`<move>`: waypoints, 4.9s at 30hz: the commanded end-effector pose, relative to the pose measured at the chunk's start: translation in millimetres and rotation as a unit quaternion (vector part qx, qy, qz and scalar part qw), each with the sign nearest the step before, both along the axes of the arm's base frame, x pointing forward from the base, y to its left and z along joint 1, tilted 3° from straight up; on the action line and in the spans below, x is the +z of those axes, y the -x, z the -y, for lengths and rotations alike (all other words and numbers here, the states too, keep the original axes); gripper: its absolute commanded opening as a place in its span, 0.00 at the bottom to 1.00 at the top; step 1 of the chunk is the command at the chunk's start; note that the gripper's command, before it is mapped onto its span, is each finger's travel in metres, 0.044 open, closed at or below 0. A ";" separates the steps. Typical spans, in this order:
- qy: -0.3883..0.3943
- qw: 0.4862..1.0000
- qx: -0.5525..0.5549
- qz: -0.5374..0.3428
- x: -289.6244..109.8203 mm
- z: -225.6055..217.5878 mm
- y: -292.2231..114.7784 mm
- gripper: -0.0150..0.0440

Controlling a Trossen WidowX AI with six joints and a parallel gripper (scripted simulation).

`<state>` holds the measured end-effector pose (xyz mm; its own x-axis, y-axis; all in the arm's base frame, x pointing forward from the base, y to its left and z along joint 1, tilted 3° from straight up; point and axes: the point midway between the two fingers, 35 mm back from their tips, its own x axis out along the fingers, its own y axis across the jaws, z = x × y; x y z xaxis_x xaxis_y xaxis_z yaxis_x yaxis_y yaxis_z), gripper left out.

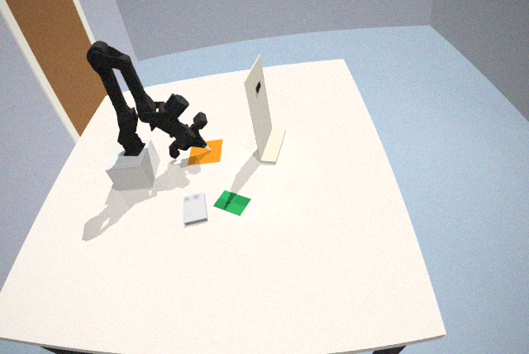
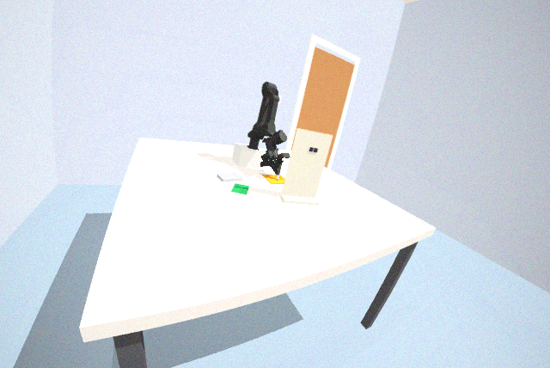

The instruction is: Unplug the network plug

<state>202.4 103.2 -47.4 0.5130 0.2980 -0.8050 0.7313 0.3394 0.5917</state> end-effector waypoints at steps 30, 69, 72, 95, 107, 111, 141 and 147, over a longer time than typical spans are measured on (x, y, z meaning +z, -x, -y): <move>0.000 1.000 0.000 -0.001 -6.1 -0.6 1.2 0.52; 0.001 1.000 -0.001 -0.002 5.5 3.1 6.3 0.52; 0.001 1.000 -0.001 -0.002 6.5 3.5 6.9 0.52; 0.001 1.000 -0.002 -0.002 13.5 6.5 11.4 0.52; 0.001 1.000 -0.002 -0.002 19.6 6.1 9.6 0.52; 0.001 1.000 -0.002 -0.002 22.3 5.8 8.6 0.52; 0.001 1.000 -0.002 -0.001 44.5 5.4 4.4 0.52; 0.001 1.000 -0.002 -0.001 49.2 5.6 4.2 0.52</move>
<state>195.5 96.1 -4.6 0.5030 0.2855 -0.8157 0.7440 0.3371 0.5768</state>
